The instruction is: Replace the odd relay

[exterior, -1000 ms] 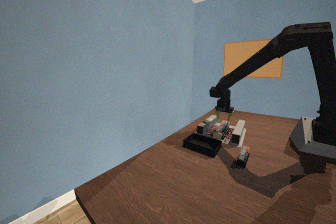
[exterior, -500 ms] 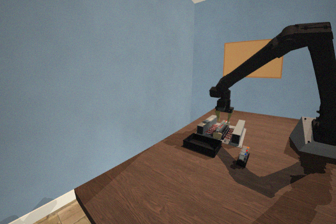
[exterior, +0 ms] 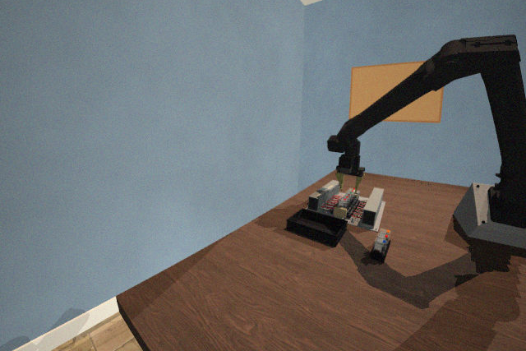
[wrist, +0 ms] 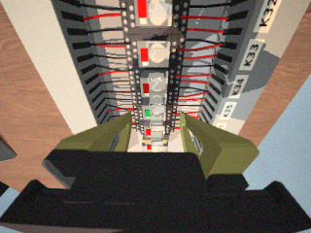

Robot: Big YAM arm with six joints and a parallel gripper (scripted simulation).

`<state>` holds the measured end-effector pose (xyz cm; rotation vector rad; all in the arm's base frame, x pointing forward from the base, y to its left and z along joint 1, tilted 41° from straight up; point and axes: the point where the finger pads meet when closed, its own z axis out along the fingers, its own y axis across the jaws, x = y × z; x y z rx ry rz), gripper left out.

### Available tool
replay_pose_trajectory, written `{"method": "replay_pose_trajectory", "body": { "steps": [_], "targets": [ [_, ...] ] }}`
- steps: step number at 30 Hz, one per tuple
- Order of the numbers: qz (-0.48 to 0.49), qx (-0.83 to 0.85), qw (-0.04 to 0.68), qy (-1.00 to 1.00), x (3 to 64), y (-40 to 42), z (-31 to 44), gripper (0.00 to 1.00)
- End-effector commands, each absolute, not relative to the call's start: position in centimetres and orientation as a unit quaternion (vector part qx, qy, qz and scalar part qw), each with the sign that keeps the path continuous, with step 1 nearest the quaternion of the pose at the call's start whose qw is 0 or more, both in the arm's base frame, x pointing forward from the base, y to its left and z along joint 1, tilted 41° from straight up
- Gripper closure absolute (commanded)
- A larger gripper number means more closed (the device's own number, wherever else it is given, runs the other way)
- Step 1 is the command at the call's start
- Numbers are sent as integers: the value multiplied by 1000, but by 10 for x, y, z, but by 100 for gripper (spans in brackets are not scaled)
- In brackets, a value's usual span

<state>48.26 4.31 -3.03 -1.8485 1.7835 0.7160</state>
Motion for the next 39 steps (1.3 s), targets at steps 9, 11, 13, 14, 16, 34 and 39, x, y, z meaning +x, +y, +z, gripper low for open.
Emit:
{"method": "replay_pose_trajectory", "body": {
  "steps": [9, 11, 13, 14, 16, 34, 39],
  "targets": [
    [253, -674, 244, 650, 490, 36, -24, 41],
    [253, -674, 244, 650, 490, 36, -24, 41],
    [253, -674, 244, 650, 490, 36, -24, 41],
    [253, -674, 244, 650, 490, 36, -24, 41],
    [253, -674, 243, 650, 489, 36, -24, 41],
    [254, -674, 243, 650, 486, 37, -24, 41],
    [250, -676, 246, 649, 486, 37, -21, 41]
  ]
}}
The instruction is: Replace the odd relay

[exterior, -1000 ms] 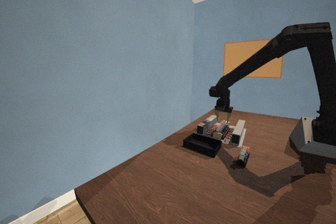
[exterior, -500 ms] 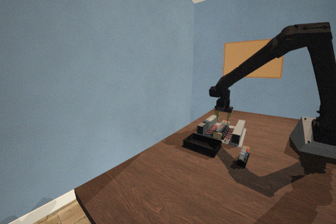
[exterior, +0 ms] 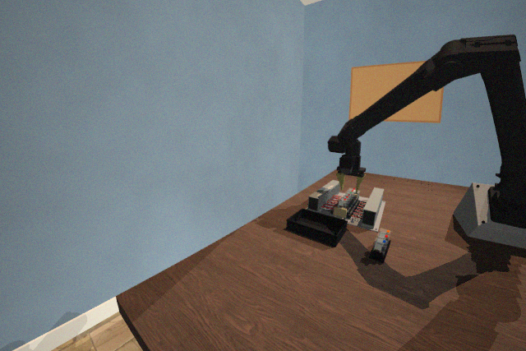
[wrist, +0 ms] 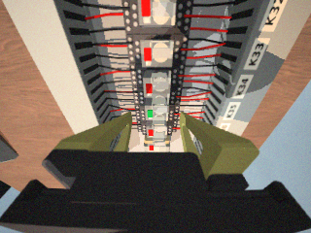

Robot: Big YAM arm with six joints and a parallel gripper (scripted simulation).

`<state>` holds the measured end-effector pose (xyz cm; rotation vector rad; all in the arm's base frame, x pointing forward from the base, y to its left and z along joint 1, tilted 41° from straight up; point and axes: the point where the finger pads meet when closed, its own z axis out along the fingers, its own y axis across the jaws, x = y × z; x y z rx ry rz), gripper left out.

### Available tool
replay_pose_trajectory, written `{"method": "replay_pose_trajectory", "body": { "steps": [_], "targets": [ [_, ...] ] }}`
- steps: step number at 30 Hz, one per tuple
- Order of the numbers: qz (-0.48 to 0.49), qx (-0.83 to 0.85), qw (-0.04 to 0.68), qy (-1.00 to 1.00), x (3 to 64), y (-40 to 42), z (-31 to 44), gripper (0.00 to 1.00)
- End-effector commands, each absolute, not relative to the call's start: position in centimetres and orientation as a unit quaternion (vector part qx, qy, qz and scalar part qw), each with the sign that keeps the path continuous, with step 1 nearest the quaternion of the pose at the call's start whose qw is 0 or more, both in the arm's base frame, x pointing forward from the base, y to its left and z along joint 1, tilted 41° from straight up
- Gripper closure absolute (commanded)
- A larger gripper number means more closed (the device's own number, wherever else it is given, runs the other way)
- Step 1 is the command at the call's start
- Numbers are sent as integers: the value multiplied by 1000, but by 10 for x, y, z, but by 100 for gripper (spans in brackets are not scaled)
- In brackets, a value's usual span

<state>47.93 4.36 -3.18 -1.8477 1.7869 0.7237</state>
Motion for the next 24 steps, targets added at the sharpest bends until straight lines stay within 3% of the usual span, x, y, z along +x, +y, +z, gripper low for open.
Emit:
{"method": "replay_pose_trajectory", "body": {
  "steps": [1, 24],
  "targets": [
    [248, -676, 247, 648, 487, 37, -20, 41],
    [246, -677, 249, 648, 495, 36, -24, 41]
  ]
}}
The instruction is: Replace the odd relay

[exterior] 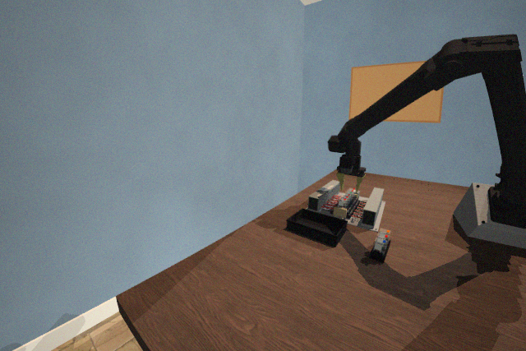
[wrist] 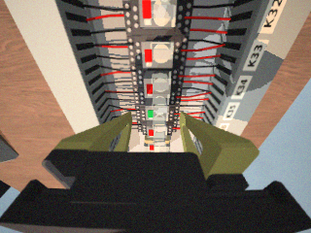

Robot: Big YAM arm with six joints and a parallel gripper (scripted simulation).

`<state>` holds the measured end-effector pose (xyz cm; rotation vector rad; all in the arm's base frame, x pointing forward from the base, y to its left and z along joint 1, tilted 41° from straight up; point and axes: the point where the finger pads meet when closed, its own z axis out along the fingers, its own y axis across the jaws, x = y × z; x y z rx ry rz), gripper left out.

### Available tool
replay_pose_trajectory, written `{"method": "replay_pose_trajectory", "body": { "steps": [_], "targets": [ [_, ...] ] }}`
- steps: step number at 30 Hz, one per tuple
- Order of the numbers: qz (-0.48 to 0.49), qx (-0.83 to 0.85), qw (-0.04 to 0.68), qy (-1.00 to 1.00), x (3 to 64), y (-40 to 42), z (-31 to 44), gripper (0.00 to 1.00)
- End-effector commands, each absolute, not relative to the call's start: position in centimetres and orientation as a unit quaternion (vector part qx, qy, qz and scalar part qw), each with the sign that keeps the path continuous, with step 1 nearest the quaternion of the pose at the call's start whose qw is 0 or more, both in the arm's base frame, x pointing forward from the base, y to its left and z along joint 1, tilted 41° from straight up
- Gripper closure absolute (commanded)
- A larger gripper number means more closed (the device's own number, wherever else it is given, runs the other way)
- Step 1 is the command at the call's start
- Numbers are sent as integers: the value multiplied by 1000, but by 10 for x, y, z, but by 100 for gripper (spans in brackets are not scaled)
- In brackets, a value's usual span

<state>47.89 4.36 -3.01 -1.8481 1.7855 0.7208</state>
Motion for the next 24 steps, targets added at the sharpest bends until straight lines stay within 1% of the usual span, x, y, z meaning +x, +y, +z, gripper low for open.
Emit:
{"method": "replay_pose_trajectory", "body": {
  "steps": [1, 24],
  "targets": [
    [246, -677, 249, 648, 495, 36, -24, 41],
    [244, -678, 250, 647, 501, 36, -23, 41]
  ]
}}
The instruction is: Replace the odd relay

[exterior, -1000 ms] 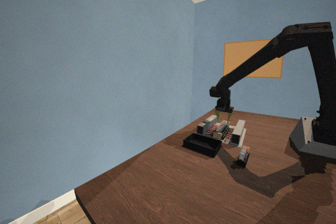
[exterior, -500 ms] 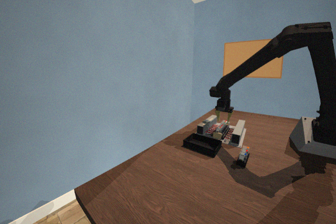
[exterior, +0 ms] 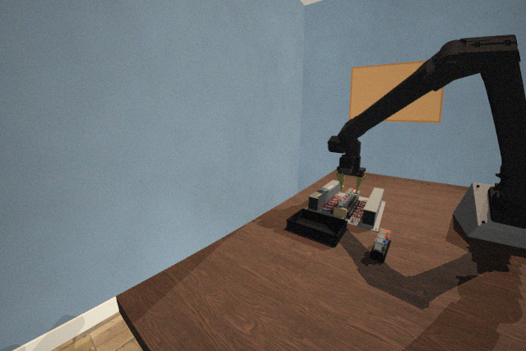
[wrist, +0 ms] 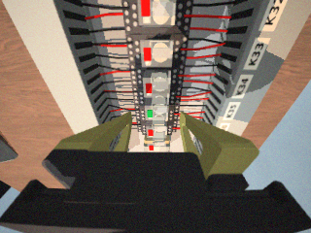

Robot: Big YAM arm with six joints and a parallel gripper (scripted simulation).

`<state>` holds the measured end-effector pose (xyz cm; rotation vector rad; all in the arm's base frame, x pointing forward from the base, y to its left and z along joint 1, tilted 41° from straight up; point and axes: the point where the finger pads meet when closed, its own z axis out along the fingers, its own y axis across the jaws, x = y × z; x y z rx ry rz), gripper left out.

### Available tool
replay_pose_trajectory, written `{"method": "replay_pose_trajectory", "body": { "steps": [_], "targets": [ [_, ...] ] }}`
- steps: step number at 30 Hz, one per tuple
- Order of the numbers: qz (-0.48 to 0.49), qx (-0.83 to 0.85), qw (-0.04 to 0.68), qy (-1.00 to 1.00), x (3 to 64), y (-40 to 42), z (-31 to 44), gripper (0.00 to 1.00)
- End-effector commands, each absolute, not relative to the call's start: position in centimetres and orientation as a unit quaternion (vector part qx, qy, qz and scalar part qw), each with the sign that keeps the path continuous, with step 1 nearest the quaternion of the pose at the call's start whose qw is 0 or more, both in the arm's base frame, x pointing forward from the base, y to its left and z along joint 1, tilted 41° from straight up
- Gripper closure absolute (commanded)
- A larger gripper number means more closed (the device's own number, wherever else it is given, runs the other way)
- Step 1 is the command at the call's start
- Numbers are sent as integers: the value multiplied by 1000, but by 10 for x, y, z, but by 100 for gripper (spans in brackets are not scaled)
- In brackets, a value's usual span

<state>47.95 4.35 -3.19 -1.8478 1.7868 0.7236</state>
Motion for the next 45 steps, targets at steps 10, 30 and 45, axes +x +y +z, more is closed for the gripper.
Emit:
{"method": "replay_pose_trajectory", "body": {
  "steps": [10, 30, 45],
  "targets": [
    [243, -678, 250, 647, 498, 37, -20, 41],
    [244, -678, 250, 647, 496, 37, -19, 41],
    [244, -678, 250, 647, 495, 38, -16, 41]
  ]
}}
